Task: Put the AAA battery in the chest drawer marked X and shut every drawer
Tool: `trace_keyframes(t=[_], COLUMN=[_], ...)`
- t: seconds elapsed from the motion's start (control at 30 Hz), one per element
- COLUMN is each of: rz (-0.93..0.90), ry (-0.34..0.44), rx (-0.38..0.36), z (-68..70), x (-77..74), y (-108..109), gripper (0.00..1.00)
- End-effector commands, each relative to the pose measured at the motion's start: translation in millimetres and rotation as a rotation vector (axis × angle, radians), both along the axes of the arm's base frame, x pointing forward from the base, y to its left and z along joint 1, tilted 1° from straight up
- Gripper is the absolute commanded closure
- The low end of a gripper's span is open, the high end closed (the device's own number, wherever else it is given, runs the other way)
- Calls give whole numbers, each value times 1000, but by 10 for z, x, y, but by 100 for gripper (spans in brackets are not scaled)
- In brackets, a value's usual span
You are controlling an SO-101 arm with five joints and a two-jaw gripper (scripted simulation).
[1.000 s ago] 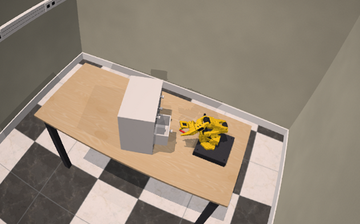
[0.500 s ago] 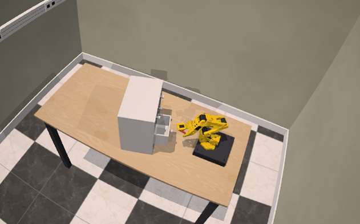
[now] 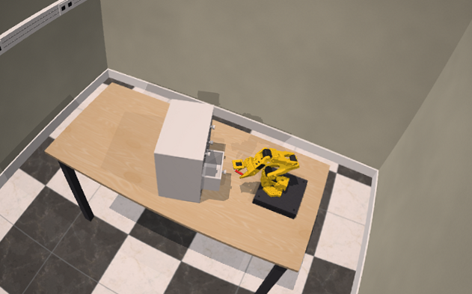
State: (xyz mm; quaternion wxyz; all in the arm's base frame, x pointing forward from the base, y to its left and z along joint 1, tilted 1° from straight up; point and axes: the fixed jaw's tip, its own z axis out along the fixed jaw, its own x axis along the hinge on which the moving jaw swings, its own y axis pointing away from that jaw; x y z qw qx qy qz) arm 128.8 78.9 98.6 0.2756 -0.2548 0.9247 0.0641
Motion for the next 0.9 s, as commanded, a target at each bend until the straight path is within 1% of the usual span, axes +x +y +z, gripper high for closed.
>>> trace_keyframes(t=[0.0,0.17,0.33,0.4,0.43,0.47,0.87], rz=[1,-9,-18,-18,-20,-21,-21], ry=[-120,-274,-429,-429,-460,-470,-470], rx=[65,152,238,238,255,260,260], z=[366,809,1200,1200,1270,1292,1292], x=[15,-55,-220,-220,-263,-278,-278], y=[9,-40,-138,-138,-163,-171,-171], gripper=[79,80,80,80,80,80,81])
